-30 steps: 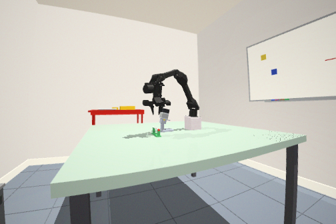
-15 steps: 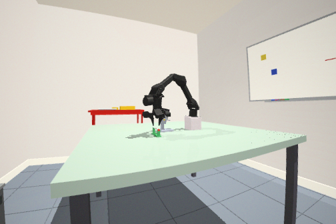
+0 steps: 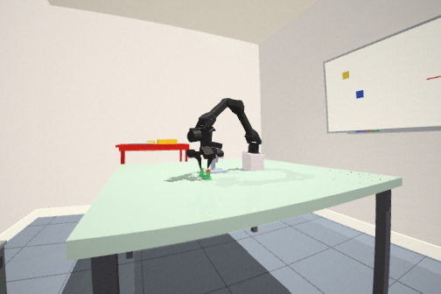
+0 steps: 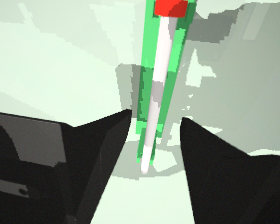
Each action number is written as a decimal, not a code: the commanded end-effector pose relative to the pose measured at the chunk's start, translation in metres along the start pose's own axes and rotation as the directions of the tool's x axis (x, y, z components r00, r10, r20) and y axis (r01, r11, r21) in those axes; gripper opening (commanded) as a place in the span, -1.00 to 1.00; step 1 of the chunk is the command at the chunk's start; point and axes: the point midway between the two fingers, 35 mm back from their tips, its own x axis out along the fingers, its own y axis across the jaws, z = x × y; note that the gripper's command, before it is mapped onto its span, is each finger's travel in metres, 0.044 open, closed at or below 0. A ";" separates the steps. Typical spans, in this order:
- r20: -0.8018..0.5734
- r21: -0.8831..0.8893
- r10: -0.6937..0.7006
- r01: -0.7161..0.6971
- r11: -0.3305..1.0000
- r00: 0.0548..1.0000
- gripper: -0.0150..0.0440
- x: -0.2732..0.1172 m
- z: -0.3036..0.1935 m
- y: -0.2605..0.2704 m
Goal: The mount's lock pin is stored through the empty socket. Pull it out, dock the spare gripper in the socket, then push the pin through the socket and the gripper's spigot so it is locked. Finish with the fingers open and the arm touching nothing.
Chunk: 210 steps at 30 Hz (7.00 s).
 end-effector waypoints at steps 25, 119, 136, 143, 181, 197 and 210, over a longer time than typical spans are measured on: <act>0.003 0.004 0.003 -0.003 1.000 1.000 -0.24 0.033 0.007 0.003; 0.004 -0.075 0.002 -0.002 0.997 1.000 -0.49 -0.028 -0.022 0.107; 0.004 -0.075 0.006 -0.006 0.997 1.000 -0.49 0.004 -0.020 0.107; 0.004 -0.073 0.006 -0.006 0.997 1.000 -0.49 0.008 -0.026 0.108; 0.005 -0.071 -0.004 0.004 0.997 1.000 -0.49 0.014 -0.048 0.106; 0.006 -0.070 -0.007 0.007 0.998 1.000 -0.49 0.016 -0.058 0.105; 0.006 -0.069 -0.008 0.008 0.998 1.000 -0.49 0.018 -0.066 0.104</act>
